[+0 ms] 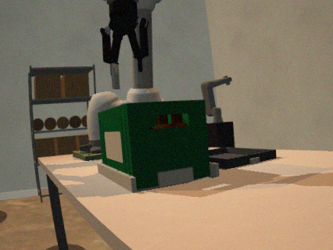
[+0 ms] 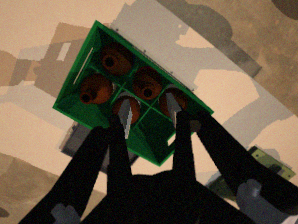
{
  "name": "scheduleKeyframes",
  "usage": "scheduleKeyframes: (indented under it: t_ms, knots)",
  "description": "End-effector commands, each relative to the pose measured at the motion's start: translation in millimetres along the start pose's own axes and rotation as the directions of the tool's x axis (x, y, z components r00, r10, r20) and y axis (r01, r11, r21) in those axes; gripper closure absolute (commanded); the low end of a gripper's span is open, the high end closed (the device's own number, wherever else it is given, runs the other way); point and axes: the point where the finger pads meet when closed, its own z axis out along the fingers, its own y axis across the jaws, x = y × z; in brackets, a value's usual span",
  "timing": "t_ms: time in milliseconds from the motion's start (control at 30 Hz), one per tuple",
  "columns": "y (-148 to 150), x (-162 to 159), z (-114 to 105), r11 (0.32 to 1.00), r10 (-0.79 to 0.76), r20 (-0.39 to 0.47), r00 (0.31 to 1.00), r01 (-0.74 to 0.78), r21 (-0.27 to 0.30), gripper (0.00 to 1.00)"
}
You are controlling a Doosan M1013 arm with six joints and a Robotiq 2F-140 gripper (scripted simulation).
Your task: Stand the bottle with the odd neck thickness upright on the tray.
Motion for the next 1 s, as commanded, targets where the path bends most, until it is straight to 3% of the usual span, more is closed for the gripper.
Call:
scheduleKeyframes:
  t_ms: [0,967]
  knots:
    - [0,0,0,1.0,0.0,0.0,1.0,0.0,0.0,0.62]
    - [0,0,23,1.0,0.0,0.0,1.0,0.0,0.0,0.62]
